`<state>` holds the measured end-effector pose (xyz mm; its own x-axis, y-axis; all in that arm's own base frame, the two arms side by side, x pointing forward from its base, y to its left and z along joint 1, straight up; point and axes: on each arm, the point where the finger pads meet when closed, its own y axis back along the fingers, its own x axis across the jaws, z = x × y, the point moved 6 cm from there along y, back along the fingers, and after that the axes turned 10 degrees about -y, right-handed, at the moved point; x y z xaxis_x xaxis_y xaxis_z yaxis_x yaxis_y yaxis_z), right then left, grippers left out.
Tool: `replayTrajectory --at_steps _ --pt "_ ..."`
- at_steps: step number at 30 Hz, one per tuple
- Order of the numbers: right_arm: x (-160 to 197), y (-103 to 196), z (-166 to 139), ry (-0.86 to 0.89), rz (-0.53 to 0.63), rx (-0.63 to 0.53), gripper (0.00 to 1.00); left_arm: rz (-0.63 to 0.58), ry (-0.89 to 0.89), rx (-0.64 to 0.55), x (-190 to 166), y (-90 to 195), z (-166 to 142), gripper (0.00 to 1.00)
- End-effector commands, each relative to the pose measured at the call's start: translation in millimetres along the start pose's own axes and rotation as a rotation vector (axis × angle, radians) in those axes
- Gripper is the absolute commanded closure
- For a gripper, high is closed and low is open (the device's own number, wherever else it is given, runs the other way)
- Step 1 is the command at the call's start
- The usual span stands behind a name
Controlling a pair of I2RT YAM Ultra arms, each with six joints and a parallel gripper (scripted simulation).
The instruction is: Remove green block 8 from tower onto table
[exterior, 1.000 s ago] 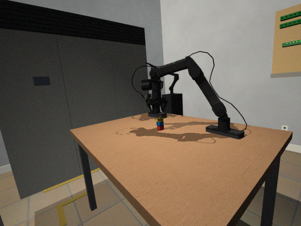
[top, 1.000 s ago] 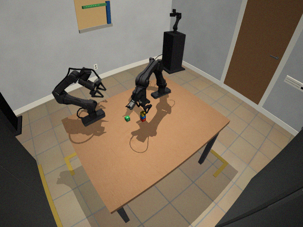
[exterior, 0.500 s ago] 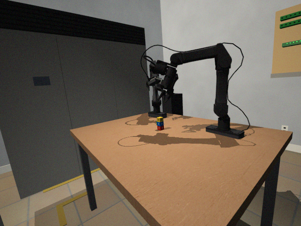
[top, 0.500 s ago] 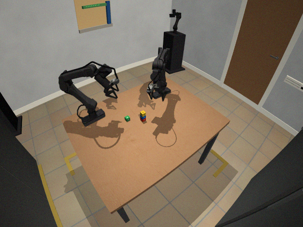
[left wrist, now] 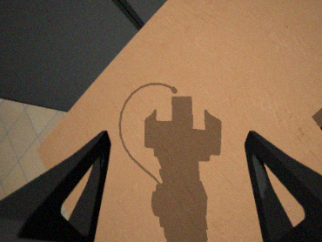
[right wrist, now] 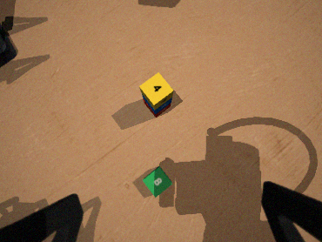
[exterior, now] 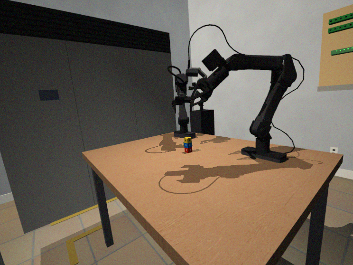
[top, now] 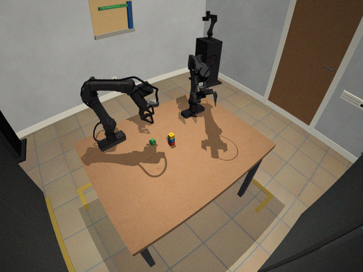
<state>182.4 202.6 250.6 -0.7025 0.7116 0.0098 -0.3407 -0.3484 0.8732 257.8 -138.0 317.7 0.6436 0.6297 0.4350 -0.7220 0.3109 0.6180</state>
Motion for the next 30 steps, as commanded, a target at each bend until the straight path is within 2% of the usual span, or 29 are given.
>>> replayTrajectory --at_steps 1,10,13,19,24,30 --pt "4.7 -10.4 22.9 0.001 -0.005 -0.018 0.00 0.124 0.110 -0.174 33.4 14.2 7.1 0.00" --pt "10.6 -60.5 39.8 0.009 -0.015 0.077 0.00 0.386 0.337 -0.381 104.6 42.9 -4.6 0.00" --pt "11.2 -65.6 40.9 0.010 -0.016 0.086 0.00 0.412 0.363 -0.396 112.3 43.4 -6.3 0.00" --pt "14.3 -90.2 44.1 0.016 -0.019 0.136 0.00 0.577 0.497 -0.468 154.4 51.4 -19.1 0.00" --pt "14.4 -89.3 40.5 0.019 -0.019 0.157 0.00 0.632 0.536 -0.492 170.7 55.6 -21.8 0.00" --pt "14.5 -89.5 41.8 0.019 -0.018 0.151 0.00 0.621 0.528 -0.470 170.6 52.7 -24.2 0.00"
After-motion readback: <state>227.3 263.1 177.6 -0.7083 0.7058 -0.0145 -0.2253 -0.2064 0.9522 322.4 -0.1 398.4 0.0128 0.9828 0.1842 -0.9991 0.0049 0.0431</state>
